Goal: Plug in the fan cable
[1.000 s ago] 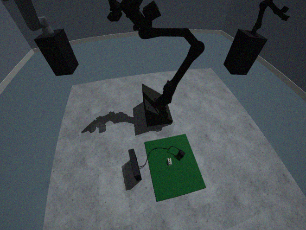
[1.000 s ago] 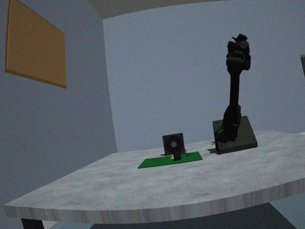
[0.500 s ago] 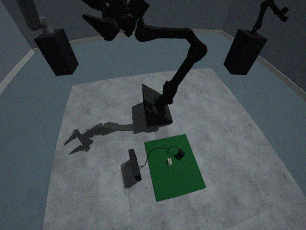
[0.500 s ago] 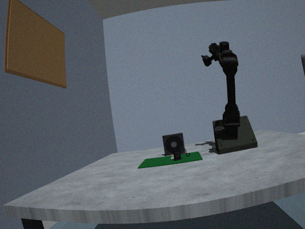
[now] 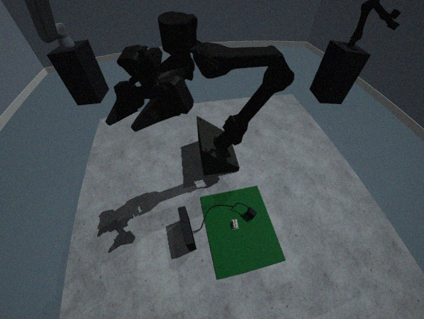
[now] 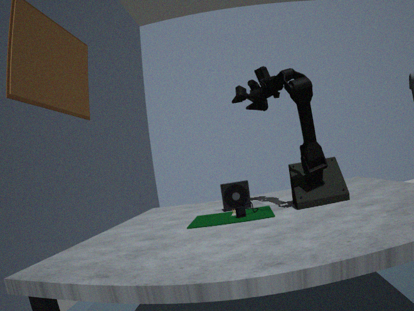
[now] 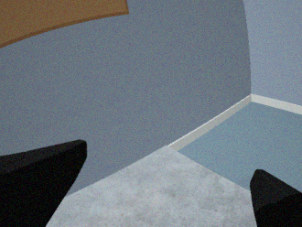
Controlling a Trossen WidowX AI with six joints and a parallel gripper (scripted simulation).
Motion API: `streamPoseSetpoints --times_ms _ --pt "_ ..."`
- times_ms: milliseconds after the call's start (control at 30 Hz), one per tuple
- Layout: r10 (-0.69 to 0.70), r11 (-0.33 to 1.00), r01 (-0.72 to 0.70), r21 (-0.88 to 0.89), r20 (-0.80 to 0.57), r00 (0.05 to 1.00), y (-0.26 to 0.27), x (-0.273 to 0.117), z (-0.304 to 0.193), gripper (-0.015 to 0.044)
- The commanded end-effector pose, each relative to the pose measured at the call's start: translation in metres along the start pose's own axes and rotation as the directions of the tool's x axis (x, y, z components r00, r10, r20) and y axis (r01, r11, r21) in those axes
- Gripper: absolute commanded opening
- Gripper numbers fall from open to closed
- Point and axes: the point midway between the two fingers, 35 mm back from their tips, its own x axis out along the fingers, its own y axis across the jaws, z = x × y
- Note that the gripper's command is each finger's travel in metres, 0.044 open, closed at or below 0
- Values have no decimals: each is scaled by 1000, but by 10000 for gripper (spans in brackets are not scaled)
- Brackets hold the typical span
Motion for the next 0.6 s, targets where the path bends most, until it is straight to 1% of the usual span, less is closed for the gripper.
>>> streamPoseSetpoints --times_ms 0,133,267,333,433,567 --pt "3 969 44 243 -192 981 34 23 -49 440" --pt "-4 868 203 453 -403 915 69 34 -109 440" --pt "-31 701 446 556 -602 798 103 31 -172 440" --pt "-52 595 577 559 -690 722 118 23 -204 440" --pt "-95 413 756 508 -802 590 139 5 -248 440" --pt "-170 132 920 370 -906 388 163 -31 -301 440"
